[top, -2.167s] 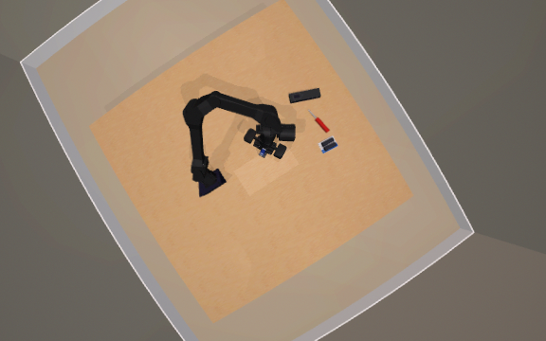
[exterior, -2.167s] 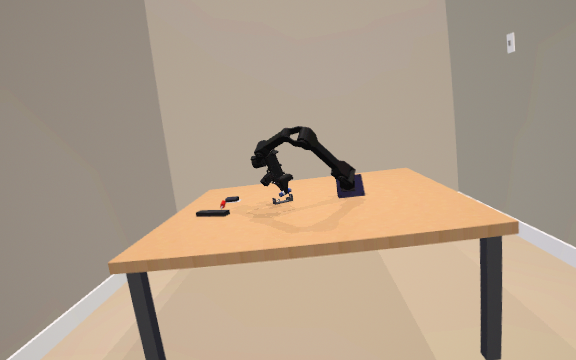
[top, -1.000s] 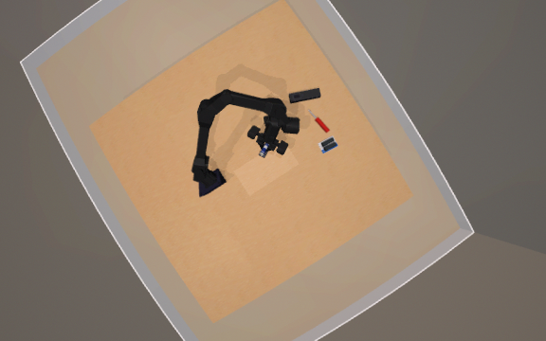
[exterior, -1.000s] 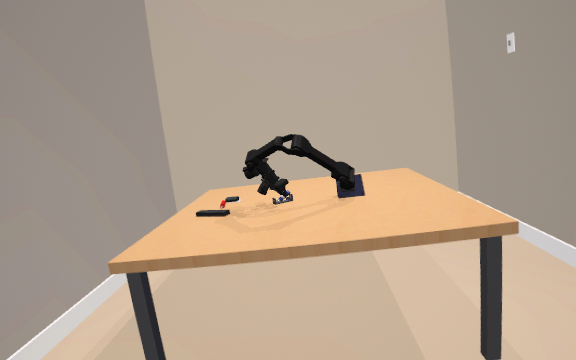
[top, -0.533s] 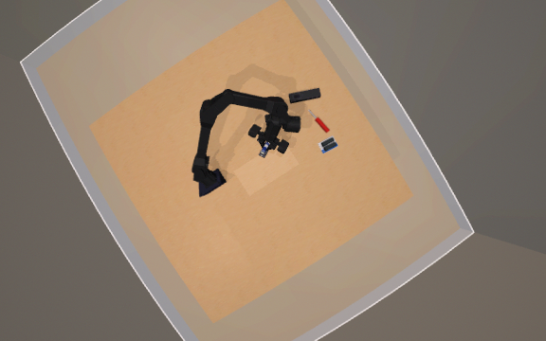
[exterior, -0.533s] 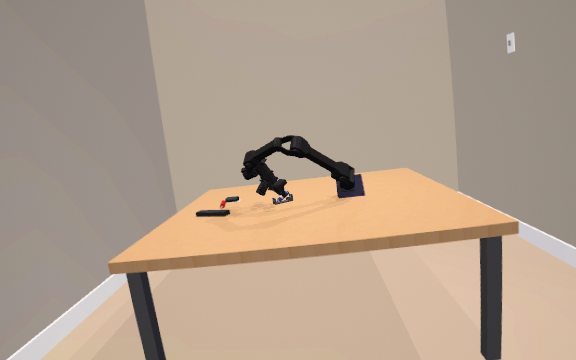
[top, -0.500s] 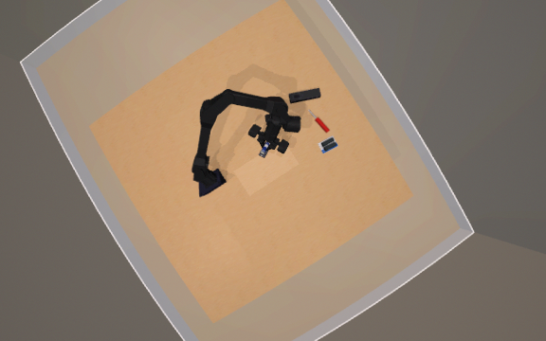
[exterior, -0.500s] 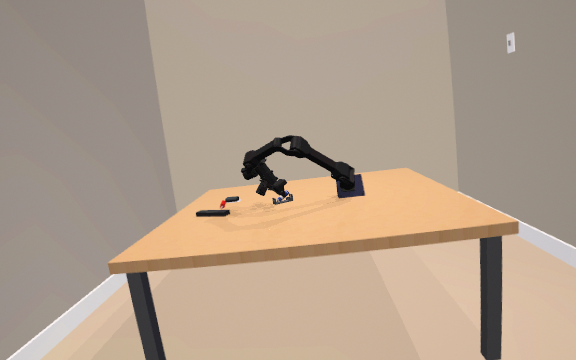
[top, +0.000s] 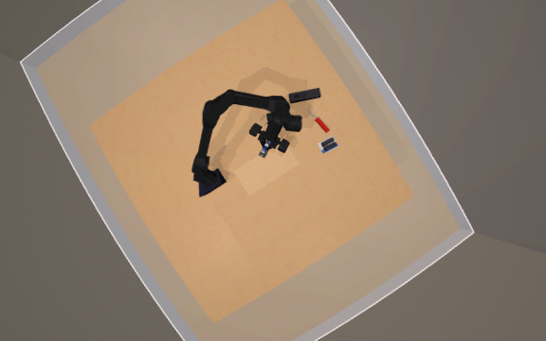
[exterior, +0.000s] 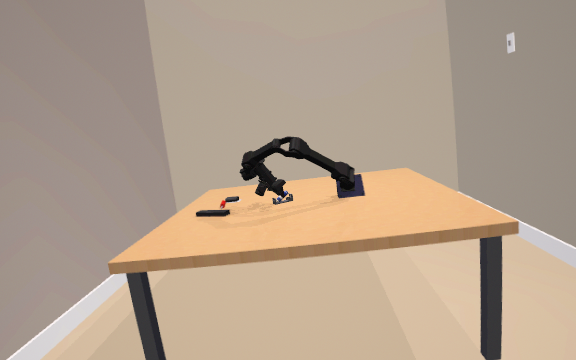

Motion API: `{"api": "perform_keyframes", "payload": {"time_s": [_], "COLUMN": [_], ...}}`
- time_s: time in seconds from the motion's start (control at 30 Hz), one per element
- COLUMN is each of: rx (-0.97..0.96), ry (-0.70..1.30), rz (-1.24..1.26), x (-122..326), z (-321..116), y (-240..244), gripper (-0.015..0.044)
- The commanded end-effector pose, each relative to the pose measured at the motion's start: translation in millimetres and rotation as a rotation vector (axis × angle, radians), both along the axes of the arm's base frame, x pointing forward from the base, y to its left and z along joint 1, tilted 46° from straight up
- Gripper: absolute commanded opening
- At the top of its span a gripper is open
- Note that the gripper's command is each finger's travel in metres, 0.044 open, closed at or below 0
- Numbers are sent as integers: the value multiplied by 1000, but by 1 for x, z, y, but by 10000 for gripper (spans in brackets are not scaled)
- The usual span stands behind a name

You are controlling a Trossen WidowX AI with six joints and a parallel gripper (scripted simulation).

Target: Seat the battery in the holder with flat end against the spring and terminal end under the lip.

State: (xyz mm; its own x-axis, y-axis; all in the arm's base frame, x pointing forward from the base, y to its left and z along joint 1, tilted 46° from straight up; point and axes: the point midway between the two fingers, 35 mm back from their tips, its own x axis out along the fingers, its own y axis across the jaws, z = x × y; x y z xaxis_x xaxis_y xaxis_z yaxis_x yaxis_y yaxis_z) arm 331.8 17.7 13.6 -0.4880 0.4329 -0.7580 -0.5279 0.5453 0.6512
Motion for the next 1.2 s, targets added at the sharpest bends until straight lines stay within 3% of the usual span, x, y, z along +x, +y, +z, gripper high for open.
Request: {"api": "perform_keyframes", "payload": {"time_s": [0.0, 1.17], "rx": [7, 48], "ry": [-15, -44], "rz": [-5, -49], "x": [7, 7], "z": [2, -1], "y": [3, 3], "gripper": [71, 71]}}
